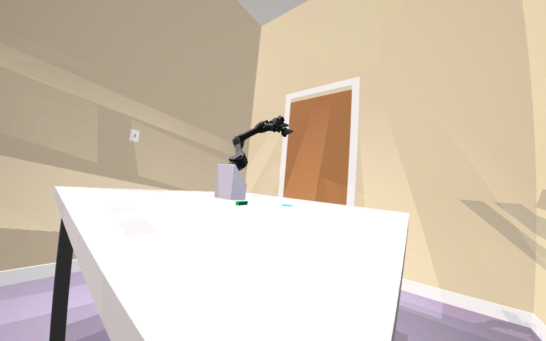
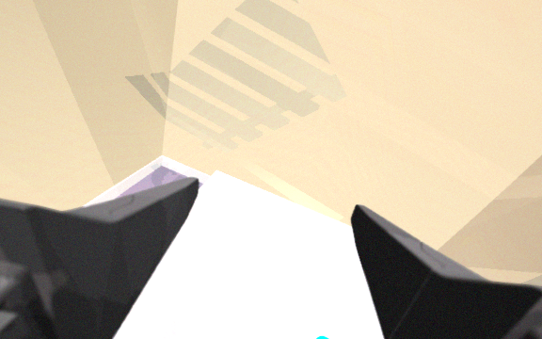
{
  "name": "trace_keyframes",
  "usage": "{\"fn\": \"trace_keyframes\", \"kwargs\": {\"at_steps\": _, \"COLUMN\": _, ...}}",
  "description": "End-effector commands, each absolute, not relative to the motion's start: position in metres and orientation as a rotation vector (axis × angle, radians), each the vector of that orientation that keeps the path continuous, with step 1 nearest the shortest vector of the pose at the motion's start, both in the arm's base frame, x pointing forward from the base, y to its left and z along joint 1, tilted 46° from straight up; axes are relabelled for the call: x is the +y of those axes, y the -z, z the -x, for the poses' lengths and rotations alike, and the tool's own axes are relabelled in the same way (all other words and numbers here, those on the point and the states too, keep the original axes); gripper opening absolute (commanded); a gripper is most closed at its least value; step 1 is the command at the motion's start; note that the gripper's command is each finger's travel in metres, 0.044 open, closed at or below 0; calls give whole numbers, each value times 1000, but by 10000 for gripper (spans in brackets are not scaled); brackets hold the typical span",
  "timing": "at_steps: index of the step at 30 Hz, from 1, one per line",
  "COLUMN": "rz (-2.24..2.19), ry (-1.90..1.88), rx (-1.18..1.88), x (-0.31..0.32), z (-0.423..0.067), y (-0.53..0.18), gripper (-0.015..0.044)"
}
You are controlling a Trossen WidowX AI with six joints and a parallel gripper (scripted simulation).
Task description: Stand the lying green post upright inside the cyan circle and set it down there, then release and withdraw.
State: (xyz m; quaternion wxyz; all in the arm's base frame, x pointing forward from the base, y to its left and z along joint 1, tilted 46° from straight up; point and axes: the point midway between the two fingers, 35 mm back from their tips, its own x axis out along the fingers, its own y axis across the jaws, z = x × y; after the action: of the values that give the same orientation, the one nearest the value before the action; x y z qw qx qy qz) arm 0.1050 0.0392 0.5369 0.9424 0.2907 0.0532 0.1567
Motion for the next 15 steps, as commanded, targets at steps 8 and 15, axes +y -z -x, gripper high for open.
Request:
{"fn": "trace_keyframes", "kwargs": {"at_steps": 8, "rz": -524, "ry": -263, "rx": 230, "x": 49, "z": -158, "y": -512, "gripper": 232}}
{"fn": "trace_keyframes", "kwargs": {"at_steps": 15, "rz": -530, "ry": -196, "rx": 390, "x": 54, "z": -219, "y": -475, "gripper": 232}}
